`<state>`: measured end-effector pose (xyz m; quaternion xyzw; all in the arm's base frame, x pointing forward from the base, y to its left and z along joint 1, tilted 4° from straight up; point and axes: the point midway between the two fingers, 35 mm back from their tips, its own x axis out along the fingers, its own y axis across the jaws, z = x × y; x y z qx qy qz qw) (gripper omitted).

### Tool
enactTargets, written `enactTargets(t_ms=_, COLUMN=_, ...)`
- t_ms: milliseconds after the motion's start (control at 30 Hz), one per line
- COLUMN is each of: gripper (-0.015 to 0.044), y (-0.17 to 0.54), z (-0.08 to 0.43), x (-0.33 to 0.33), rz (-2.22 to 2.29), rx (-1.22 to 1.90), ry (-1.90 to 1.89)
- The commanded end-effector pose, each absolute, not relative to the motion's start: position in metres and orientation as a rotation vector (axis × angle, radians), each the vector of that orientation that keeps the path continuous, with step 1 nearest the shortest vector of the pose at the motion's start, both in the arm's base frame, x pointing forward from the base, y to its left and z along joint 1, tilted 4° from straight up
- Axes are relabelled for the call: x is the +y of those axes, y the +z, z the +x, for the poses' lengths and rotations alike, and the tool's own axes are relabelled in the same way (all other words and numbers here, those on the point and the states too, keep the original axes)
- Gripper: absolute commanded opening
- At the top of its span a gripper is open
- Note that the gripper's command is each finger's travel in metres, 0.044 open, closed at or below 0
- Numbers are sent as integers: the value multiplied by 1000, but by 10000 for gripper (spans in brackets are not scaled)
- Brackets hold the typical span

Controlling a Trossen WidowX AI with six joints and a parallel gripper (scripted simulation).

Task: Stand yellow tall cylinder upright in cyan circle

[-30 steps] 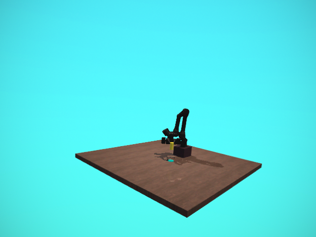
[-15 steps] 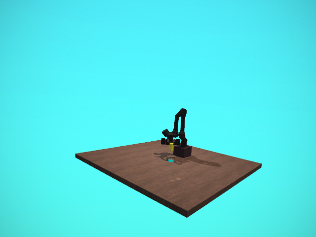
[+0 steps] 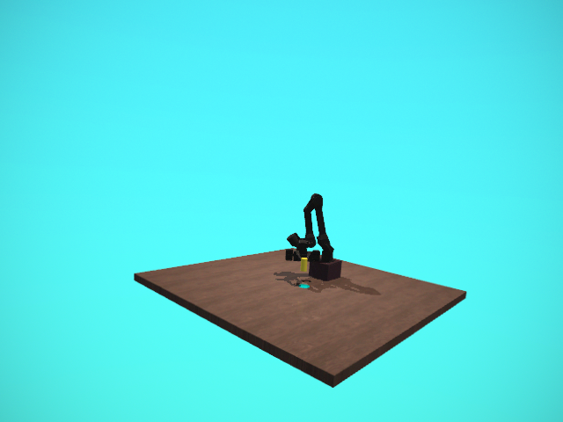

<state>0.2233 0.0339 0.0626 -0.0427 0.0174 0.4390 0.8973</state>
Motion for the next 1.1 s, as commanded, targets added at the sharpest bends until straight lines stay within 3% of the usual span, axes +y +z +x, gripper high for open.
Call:
enactTargets(t_ms=0, gripper=105, y=56, z=224, x=34, rz=-80, rx=39, ry=915)
enactTargets(t_ms=1067, gripper=105, y=10, z=222, x=36, rz=-47, rx=61, ry=920)
